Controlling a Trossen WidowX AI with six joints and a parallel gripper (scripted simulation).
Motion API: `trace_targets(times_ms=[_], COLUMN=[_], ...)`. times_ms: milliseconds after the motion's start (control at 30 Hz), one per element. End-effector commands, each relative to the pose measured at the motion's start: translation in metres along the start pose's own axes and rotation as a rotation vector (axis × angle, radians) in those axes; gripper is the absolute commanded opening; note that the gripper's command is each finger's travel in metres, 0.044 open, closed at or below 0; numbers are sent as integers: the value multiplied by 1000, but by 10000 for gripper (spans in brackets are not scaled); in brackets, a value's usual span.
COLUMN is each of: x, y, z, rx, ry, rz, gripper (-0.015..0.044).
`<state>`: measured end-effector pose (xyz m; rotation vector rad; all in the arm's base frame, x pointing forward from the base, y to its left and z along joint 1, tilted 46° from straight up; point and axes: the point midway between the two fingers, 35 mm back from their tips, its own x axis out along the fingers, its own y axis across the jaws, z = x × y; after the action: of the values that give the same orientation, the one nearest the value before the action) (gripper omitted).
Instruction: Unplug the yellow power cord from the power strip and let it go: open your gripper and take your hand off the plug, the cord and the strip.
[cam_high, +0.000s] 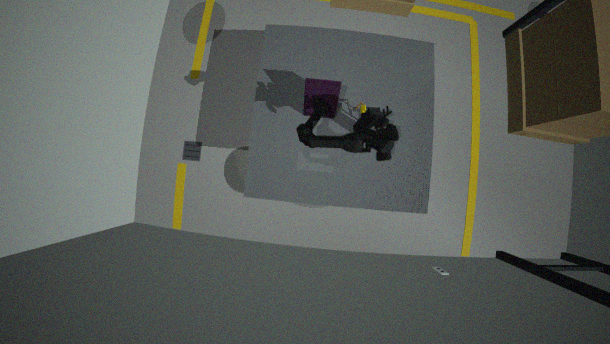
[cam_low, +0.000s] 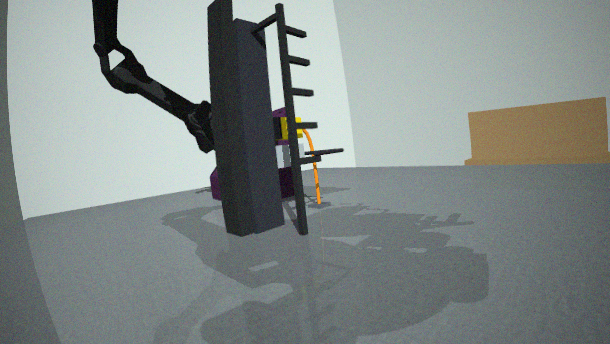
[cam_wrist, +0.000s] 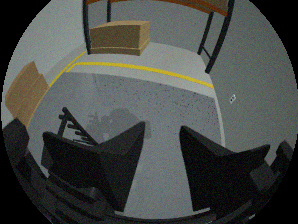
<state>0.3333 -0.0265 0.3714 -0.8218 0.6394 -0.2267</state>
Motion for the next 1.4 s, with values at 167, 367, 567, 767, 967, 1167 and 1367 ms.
trace_targets(times_ms=[167,367,567,767,967,1167,1367], x=[8,35,54,66,66,66,67], y=[131,197,257,295,300,300,296], z=[33,1,-54,-136,-155,-155,-154], rx=[-470,-728,-1032,-1375,-1456,-1456,-1456], ry=[-89,72,290,619,696,696,696], rz=[248,395,565,756,801,801,801], gripper=[160,160,160,160,160,160,160])
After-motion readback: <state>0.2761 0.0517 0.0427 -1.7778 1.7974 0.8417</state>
